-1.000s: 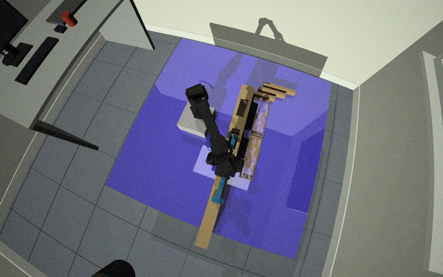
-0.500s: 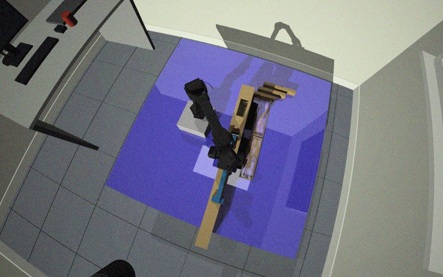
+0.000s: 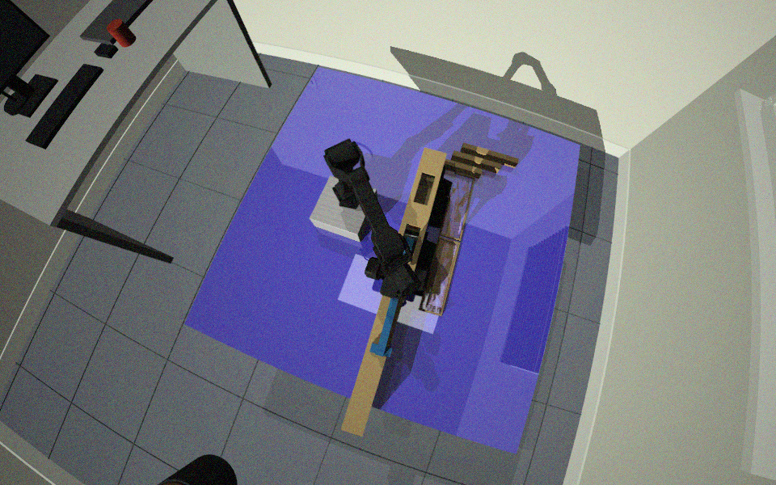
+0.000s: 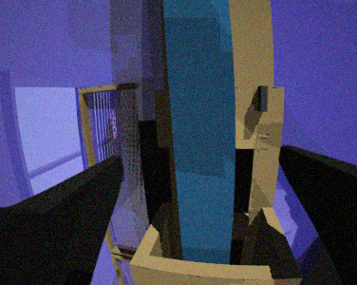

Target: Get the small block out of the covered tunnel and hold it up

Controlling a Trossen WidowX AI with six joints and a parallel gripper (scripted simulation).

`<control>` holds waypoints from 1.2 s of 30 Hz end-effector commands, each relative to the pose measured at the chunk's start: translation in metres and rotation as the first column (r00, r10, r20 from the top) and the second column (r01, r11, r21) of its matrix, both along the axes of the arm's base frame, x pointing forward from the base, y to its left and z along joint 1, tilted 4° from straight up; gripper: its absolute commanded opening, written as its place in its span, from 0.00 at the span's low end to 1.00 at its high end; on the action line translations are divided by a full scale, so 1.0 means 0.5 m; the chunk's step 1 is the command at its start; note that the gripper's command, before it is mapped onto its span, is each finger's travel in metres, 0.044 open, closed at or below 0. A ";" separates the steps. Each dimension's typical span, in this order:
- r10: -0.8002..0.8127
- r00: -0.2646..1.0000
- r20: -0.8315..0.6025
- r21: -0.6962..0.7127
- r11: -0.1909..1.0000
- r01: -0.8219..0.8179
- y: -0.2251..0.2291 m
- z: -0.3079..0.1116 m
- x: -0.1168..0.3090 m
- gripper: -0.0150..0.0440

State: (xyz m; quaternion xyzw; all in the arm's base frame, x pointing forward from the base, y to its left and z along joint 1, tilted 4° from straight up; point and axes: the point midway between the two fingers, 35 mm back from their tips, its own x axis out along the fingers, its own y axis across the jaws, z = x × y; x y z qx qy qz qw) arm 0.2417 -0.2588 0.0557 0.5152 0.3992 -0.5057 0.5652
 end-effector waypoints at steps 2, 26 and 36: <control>0.000 1.000 0.000 0.000 1.000 0.000 0.000 -0.003 0.000 0.96; -0.001 1.000 -0.002 -0.001 1.000 0.001 -0.033 -0.006 -0.001 0.25; -0.004 1.000 -0.005 -0.004 1.000 0.004 -0.095 -0.015 -0.007 0.25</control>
